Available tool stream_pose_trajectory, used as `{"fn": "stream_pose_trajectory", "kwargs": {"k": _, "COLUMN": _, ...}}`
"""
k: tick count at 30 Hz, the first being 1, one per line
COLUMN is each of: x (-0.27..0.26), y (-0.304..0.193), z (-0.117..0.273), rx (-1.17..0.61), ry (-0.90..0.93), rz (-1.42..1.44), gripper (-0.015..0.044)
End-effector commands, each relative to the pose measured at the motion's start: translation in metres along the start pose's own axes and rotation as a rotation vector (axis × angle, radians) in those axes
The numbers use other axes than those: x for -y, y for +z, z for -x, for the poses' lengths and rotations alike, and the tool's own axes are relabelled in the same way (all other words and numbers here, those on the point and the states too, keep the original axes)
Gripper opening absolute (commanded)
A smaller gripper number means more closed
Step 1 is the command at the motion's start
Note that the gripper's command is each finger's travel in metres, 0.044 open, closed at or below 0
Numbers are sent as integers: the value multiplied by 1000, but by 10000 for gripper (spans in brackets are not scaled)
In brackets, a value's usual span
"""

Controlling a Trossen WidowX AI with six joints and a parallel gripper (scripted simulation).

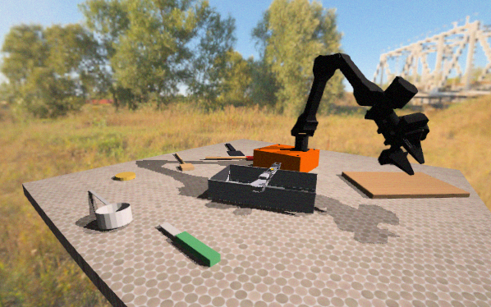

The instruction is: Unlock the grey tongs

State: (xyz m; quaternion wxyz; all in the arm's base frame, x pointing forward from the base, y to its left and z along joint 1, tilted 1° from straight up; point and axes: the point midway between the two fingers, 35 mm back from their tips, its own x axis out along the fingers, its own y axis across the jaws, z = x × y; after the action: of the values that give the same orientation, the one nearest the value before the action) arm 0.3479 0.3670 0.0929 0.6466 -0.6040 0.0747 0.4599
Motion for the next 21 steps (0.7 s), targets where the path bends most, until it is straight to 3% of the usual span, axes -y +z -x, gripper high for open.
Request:
{"fn": "stream_pose_trajectory", "kwargs": {"k": 1, "x": -10, "y": -78, "z": 10, "rx": -261, "ry": 79, "rz": -355, "gripper": 260}}
{"fn": "stream_pose_trajectory", "kwargs": {"k": 11, "x": -40, "y": -193, "z": 55, "rx": -708, "ry": 95, "rz": -886, "gripper": 260}}
{"fn": "stream_pose_trajectory", "kwargs": {"k": 21, "x": -84, "y": -279, "z": 138, "rx": -1256, "ry": -24, "rz": -1343, "gripper": 260}}
